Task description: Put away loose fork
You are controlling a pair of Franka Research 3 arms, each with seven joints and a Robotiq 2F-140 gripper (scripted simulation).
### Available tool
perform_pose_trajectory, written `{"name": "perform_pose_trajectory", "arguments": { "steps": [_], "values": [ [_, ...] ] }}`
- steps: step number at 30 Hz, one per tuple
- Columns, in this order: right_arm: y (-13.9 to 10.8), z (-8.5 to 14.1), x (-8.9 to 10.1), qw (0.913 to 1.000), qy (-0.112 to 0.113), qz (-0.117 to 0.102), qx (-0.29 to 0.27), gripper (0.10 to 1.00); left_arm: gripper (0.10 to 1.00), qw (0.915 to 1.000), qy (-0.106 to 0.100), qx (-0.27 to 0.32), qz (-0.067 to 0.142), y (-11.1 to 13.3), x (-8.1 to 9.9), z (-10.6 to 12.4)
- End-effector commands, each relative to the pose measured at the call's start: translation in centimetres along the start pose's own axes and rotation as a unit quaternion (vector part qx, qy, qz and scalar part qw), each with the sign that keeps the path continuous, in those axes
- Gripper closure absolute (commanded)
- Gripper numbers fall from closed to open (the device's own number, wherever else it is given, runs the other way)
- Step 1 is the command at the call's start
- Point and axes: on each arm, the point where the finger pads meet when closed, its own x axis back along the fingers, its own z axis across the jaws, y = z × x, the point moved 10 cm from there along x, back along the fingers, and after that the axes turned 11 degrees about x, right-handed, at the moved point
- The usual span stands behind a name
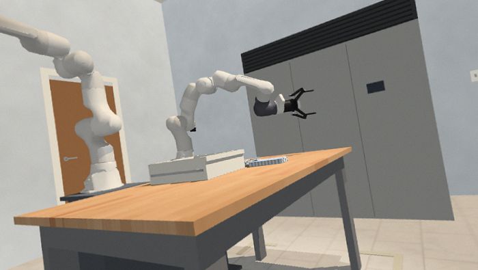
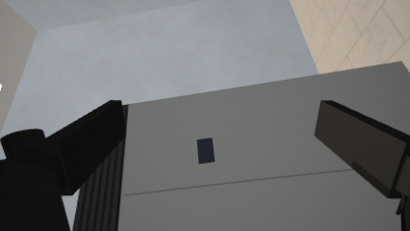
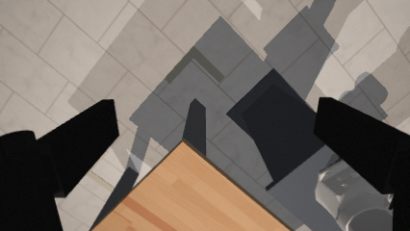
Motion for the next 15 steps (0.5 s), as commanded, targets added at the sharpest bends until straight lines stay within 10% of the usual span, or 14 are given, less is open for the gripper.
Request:
{"name": "perform_pose_trajectory", "arguments": {
  "steps": [1, 15],
  "values": [
    [0.0, 0.1, -0.1, 1.0, 0.0, -0.003, 0.006, 0.098, 0.098, 1.0, 0.0, 0.0, 0.0, 0.0, 0.0, 0.0],
    [0.0, 0.1, -0.1, 1.0, 0.0, -0.003, 0.006, 0.098, 0.098, 0.9991, 0.013, -0.036, -0.017, -3.7, 2.8, -1.6]
  ]
}}
